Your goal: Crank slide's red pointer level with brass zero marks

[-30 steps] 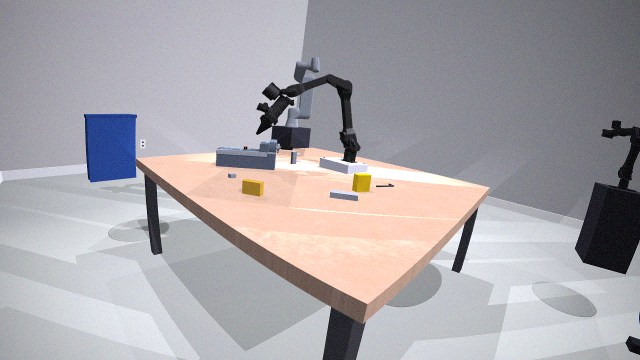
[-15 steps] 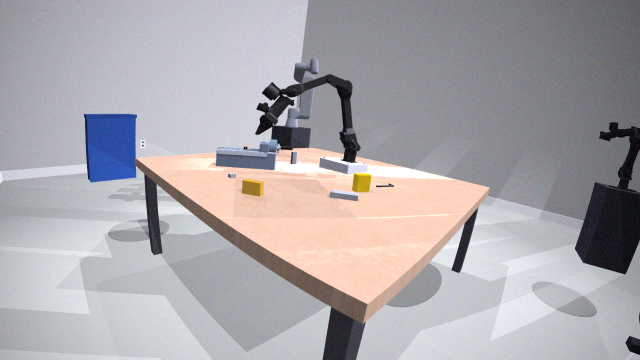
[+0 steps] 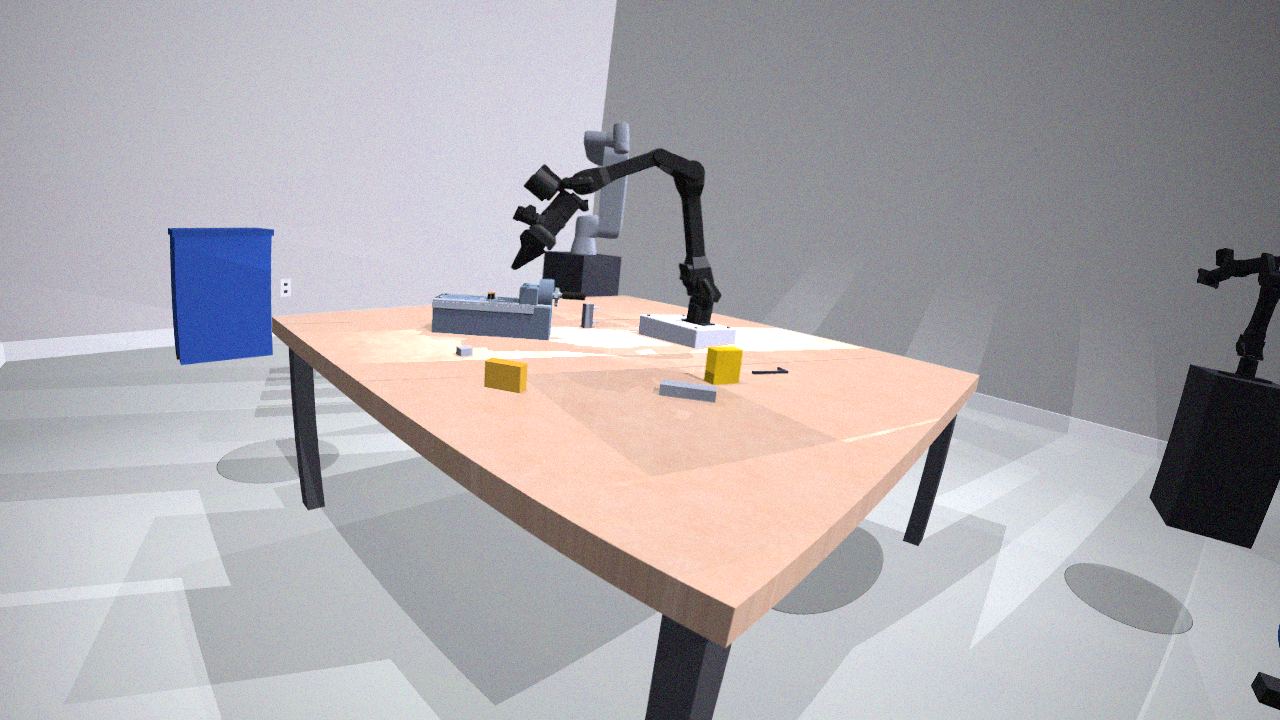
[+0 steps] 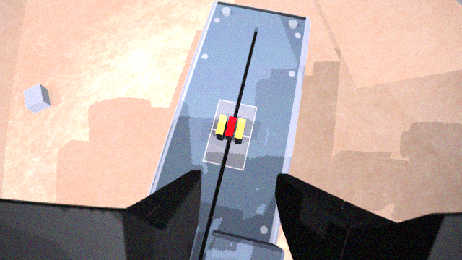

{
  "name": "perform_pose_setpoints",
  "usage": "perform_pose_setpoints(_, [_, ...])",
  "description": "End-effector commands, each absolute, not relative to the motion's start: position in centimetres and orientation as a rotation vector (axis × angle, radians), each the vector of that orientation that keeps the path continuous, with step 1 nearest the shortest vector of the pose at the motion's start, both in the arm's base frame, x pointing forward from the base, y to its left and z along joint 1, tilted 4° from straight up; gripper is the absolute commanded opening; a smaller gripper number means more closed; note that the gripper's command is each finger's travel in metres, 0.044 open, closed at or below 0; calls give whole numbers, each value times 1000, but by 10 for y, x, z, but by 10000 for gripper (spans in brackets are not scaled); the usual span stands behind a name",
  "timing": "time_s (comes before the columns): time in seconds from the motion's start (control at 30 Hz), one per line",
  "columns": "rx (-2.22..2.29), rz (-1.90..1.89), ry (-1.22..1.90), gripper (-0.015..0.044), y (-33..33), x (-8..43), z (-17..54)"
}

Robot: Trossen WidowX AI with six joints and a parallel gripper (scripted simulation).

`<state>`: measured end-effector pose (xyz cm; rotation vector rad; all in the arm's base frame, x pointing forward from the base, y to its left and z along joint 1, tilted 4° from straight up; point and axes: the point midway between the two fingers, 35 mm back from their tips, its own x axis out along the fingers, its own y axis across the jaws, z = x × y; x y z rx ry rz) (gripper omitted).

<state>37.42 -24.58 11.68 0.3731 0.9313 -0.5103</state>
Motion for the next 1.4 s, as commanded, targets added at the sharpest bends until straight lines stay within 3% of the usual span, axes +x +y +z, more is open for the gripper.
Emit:
perform_pose_setpoints(0.0, [373,-511,931,72,-246,374,117])
perform_pose_setpoints(0.1, [373,-511,931,0,-246,374,117])
perform_pose_setpoints(0.7, [374,-509,931,0,-246,374,117])
perform_pose_setpoints(1.27, [374,-509,931,440,-246,374,117])
perform_pose_setpoints(1.37, [374,-509,931,387,-246,374,117])
